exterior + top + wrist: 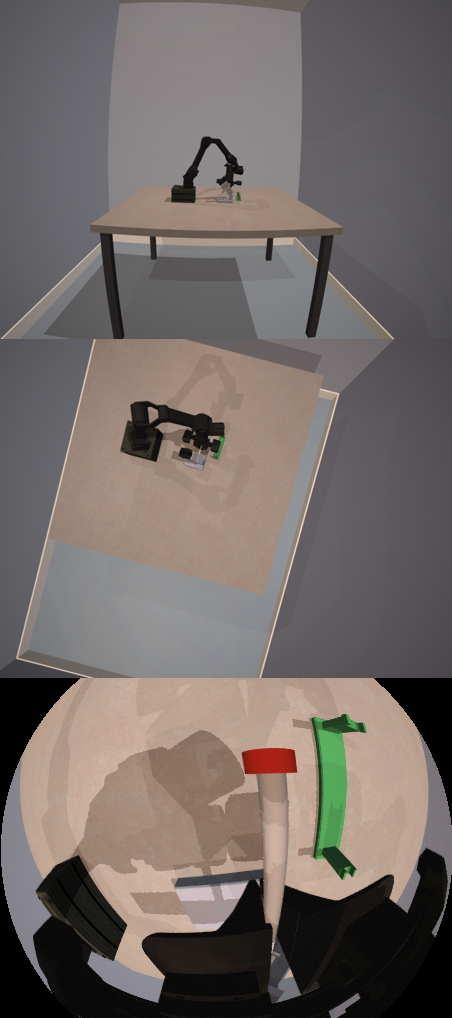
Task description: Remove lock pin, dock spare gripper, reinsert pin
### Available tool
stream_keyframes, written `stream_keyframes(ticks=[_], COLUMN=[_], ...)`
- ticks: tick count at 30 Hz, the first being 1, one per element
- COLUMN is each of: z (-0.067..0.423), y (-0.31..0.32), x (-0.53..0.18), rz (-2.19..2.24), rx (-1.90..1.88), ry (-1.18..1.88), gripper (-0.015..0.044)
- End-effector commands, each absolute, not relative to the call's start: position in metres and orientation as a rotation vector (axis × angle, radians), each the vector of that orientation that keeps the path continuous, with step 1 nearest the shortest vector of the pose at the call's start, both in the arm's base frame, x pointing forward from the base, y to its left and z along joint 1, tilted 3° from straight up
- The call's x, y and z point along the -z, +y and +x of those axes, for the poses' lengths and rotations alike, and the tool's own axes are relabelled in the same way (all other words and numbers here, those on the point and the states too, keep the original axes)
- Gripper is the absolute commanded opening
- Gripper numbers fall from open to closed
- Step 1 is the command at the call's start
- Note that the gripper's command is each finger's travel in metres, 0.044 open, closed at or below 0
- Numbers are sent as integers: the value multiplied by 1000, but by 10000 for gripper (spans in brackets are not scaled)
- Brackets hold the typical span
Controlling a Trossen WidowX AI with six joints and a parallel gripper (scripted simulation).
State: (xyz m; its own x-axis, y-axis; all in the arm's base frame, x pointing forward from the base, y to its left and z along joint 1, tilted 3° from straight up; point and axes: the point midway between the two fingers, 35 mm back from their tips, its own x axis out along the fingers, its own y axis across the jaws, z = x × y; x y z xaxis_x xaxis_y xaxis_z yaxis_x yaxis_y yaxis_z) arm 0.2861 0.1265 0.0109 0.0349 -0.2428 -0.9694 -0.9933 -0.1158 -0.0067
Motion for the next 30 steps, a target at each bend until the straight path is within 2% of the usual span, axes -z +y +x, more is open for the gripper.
stream_keyframes(ticks=[1,27,30], z=[287,289,289], y=[124,106,106], x=[-13,-13,-11], rz=[-1486,-1480,-1479], rx=[-1154,-1171,-1169], ry=[1309,1324,1335], gripper=[0,0,79])
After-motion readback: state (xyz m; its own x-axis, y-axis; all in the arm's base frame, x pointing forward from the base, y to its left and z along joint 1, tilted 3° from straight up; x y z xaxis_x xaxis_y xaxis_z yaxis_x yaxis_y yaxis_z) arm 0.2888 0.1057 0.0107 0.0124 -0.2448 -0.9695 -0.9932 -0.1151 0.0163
